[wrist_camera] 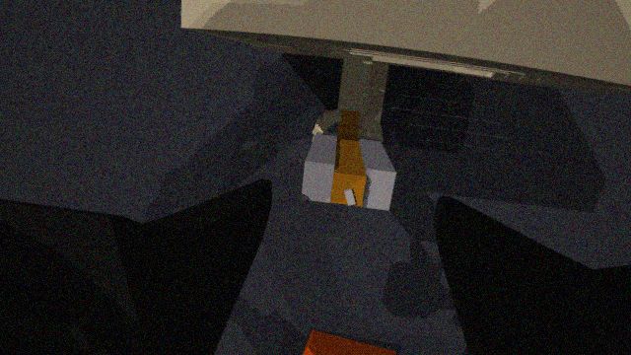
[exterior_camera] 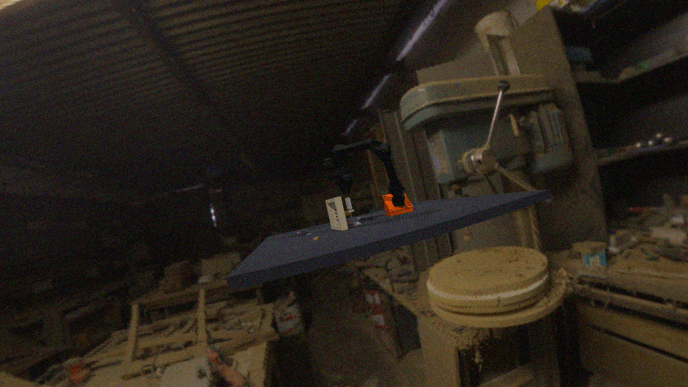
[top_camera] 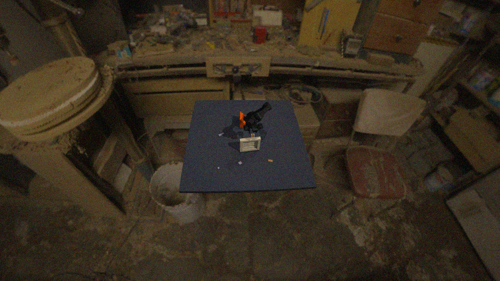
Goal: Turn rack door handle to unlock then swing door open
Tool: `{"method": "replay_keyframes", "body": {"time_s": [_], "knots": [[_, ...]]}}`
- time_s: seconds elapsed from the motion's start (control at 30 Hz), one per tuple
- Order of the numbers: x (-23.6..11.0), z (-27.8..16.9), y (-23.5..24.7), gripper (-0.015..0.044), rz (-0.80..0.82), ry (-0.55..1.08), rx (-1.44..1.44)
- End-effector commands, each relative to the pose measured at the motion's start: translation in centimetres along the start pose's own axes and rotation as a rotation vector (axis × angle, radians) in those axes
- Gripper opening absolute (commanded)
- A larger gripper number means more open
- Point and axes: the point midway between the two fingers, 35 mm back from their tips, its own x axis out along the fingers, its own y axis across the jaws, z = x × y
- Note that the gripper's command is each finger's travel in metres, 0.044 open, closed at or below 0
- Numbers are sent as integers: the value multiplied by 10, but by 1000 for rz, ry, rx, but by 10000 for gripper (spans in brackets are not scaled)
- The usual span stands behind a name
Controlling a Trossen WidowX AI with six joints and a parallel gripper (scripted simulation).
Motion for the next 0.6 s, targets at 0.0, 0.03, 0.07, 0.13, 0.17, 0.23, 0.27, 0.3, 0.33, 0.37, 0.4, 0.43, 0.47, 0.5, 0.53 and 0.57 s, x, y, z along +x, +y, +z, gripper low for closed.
{"method": "replay_keyframes", "body": {"time_s": [0.0,0.03,0.07,0.13,0.17,0.23,0.27,0.3,0.33,0.37,0.4,0.43,0.47,0.5,0.53,0.57], "knots": [[9,0,1,293,8,13,8],[10,0,1,293,9,15,9],[12,0,1,293,9,18,10],[15,0,1,293,9,22,12],[17,0,1,293,9,25,13],[20,0,1,293,9,30,15],[21,0,1,293,9,32,16],[23,0,1,293,9,35,17],[25,0,1,293,9,37,18],[26,0,1,293,9,40,19],[28,0,1,293,9,42,20],[30,0,1,293,9,44,21],[31,-1,1,293,9,47,22],[33,-1,1,293,9,49,23],[34,-1,1,293,9,52,24],[36,-1,1,293,9,54,25]]}}
